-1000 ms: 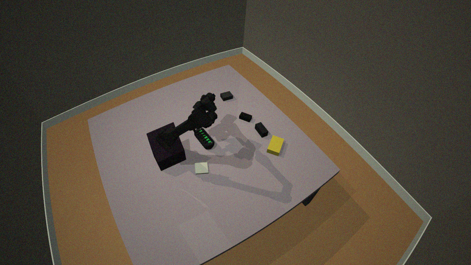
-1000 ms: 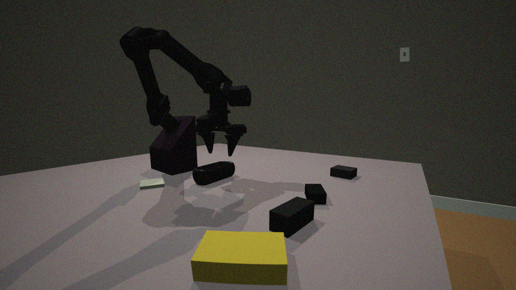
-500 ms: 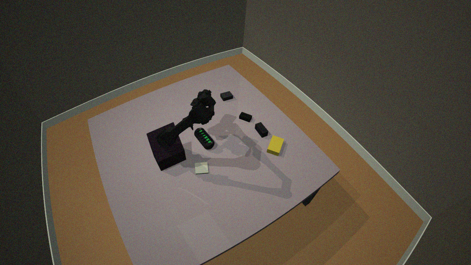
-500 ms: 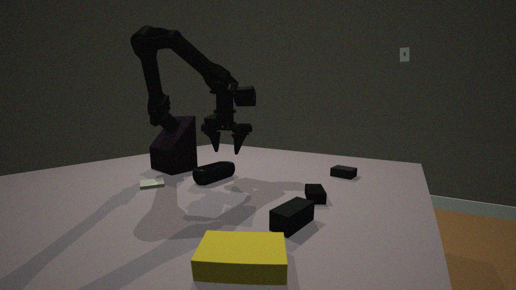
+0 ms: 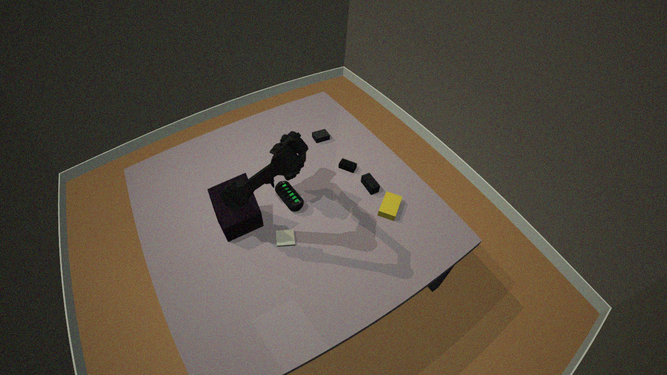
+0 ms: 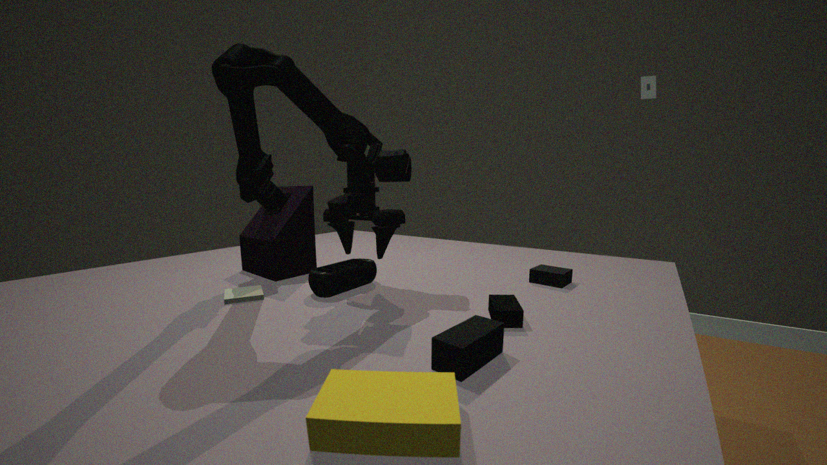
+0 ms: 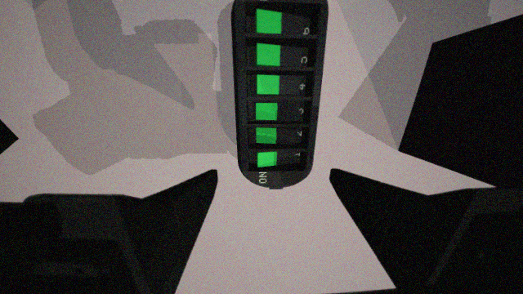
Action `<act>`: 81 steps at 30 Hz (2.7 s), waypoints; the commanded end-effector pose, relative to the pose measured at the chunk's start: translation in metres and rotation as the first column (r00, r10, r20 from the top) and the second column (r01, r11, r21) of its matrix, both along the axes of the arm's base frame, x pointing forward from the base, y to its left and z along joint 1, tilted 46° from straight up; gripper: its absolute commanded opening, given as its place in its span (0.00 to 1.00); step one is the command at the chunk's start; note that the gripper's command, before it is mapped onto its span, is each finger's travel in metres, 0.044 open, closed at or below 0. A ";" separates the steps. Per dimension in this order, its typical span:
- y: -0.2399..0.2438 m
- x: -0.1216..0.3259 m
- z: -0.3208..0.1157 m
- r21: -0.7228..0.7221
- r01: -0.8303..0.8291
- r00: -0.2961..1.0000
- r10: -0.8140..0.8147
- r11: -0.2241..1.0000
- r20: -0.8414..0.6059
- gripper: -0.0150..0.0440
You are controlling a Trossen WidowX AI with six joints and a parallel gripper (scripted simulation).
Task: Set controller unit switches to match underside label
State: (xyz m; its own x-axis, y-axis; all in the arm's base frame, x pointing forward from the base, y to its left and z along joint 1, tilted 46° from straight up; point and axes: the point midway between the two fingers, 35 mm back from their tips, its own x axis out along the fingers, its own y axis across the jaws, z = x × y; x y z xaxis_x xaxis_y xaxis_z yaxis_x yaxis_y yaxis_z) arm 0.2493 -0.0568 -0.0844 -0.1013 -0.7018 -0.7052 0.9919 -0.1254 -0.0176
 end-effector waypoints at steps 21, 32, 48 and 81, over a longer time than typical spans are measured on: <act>-0.020 -0.006 -0.017 -0.008 -0.004 1.000 0.004 1.000 -0.008 0.80; -0.020 -0.006 -0.017 -0.008 -0.004 1.000 0.004 1.000 -0.008 0.68; -0.022 0.004 -0.016 -0.008 -0.004 1.000 0.004 1.000 -0.007 0.25; -0.024 0.019 -0.014 -0.008 -0.004 1.000 0.004 1.000 -0.007 0.25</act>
State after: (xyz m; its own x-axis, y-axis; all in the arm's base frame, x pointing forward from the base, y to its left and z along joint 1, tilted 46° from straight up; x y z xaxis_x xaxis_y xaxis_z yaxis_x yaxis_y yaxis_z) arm 0.2591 -0.0806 -0.0999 -0.1194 -0.7037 -0.7004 0.9910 -0.1277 -0.0406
